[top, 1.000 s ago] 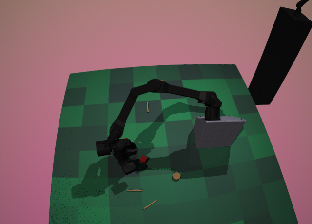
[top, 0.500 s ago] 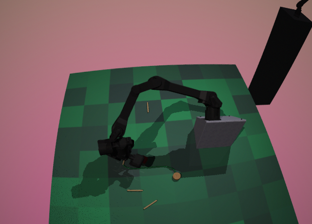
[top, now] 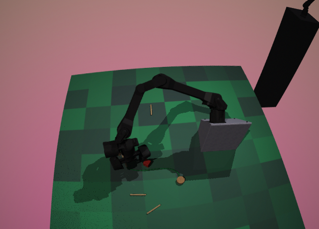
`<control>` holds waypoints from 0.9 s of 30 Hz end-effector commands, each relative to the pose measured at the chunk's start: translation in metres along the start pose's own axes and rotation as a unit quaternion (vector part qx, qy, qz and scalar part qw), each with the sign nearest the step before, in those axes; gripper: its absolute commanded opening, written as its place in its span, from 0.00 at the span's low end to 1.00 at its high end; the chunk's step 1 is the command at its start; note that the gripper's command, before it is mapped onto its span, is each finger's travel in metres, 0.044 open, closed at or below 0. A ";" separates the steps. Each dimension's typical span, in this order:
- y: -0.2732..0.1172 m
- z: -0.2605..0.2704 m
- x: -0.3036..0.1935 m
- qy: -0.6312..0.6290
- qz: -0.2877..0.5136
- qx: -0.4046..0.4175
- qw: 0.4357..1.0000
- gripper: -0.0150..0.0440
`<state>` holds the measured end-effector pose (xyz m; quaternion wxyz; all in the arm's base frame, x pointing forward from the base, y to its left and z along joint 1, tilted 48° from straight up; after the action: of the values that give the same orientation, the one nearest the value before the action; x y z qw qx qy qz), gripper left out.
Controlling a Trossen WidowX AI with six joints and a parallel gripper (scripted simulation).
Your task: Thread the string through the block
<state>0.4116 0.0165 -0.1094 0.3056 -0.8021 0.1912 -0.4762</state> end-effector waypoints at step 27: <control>-0.025 -0.056 -0.023 -0.927 0.003 0.000 0.376 1.00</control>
<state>0.3774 0.0256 -0.0941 0.3495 -0.9086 -0.0740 0.2164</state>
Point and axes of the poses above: the point midway between the two fingers, 35 mm back from their tips, its own y axis out along the fingers, its own z axis across the jaws, x = y × z, the point moved 10 cm from there along -y, back along the fingers, and after that the axes turned 6 degrees about -y, right-handed, at the moved point
